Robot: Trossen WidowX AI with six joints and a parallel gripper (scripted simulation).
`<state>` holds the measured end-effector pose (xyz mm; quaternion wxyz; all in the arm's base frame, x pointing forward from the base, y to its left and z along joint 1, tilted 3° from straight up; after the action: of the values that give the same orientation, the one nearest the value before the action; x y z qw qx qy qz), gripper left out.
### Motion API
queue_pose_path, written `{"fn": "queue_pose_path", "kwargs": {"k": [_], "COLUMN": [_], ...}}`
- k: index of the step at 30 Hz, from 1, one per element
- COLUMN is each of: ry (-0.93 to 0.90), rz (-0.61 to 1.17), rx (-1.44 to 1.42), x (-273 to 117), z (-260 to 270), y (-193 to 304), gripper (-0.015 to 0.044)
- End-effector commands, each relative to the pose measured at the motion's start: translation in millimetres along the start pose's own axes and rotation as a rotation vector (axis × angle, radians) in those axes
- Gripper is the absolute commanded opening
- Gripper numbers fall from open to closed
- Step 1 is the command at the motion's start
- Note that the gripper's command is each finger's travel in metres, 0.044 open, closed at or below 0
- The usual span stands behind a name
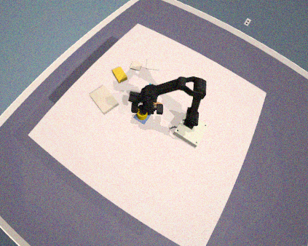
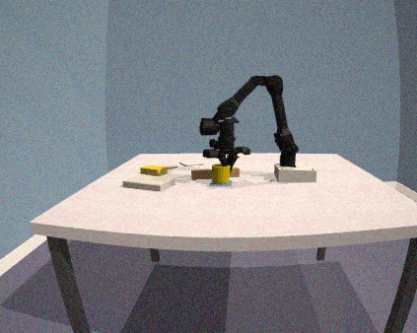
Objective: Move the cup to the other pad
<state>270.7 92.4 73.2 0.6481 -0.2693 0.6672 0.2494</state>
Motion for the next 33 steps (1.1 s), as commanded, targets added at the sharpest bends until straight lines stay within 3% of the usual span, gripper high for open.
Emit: {"fn": "queue_pose_path", "kwargs": {"k": [1, 3, 23, 33], "ry": [0.0, 0.0, 0.002, 0.004], "rz": [0.0, 0.0, -0.002, 0.001], "rx": [0.0, 0.0, -0.004, -0.007], "x": [-0.4, -0.4, -61.0, -58.9], "z": [0.0, 0.0, 1.0, 1.1], "y": [0.0, 0.0, 0.8, 1.1], "gripper": [0.0027, 0.0, 0.0, 0.0]}}
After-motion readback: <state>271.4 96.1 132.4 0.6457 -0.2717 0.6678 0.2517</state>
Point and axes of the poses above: the point midway between the two fingers, 35 mm back from their tips, its own x axis out along the fingers, its own z axis across the jaws, y = z × x, the point moved 6 cm from there along -x, back along the fingers, and after that the axes turned 15 degrees about -x, right-handed, at the moved point
